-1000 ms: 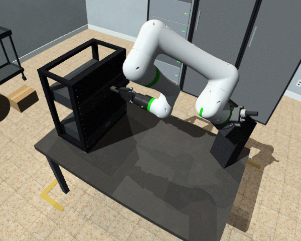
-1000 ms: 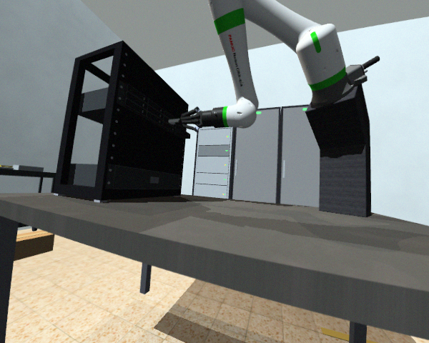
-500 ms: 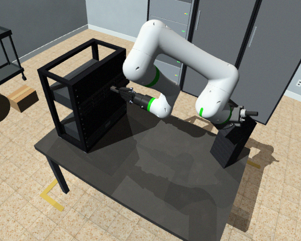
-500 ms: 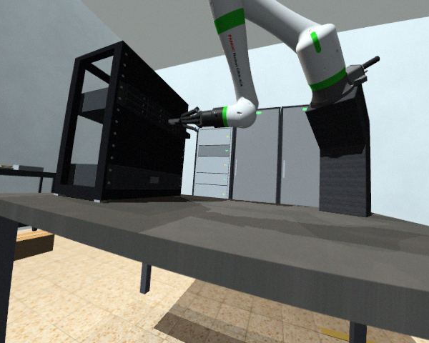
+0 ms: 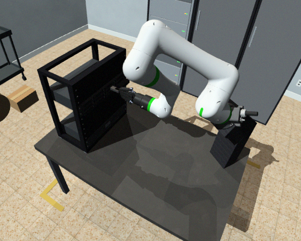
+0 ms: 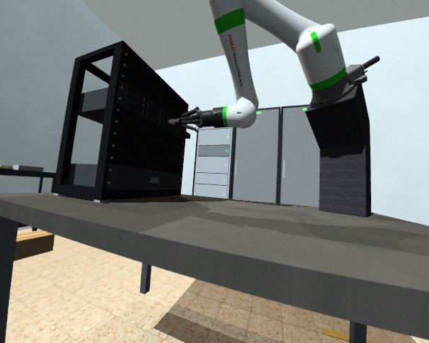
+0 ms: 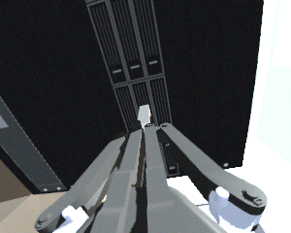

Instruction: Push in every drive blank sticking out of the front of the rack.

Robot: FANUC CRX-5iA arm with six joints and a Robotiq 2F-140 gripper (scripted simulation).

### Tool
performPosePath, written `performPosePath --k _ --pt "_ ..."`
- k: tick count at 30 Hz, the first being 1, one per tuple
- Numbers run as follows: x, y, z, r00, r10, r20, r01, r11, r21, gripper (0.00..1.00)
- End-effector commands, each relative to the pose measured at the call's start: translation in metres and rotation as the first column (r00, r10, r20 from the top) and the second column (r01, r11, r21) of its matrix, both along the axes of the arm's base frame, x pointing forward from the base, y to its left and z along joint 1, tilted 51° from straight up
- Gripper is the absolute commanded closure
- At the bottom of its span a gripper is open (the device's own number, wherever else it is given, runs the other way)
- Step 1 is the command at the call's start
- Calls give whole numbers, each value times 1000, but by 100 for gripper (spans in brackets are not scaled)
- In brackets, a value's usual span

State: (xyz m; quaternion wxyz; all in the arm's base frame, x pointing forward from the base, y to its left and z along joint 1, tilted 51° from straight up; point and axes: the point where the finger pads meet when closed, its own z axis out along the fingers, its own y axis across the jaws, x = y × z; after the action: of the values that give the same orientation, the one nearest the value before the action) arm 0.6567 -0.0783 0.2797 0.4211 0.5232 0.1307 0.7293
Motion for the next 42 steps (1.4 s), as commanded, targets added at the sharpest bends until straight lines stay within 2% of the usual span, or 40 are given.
performPosePath --k 1,29,33,42 --pt "0 -1 1 1000 -1 1 1 1000 0 90" --pt "-1 0 0 1000 -1 1 1 1000 0 90" --pt "-11 2 -5 1000 -1 1 1 1000 0 90" --pt "-51 14 -24 1000 -1 1 1 1000 0 90"
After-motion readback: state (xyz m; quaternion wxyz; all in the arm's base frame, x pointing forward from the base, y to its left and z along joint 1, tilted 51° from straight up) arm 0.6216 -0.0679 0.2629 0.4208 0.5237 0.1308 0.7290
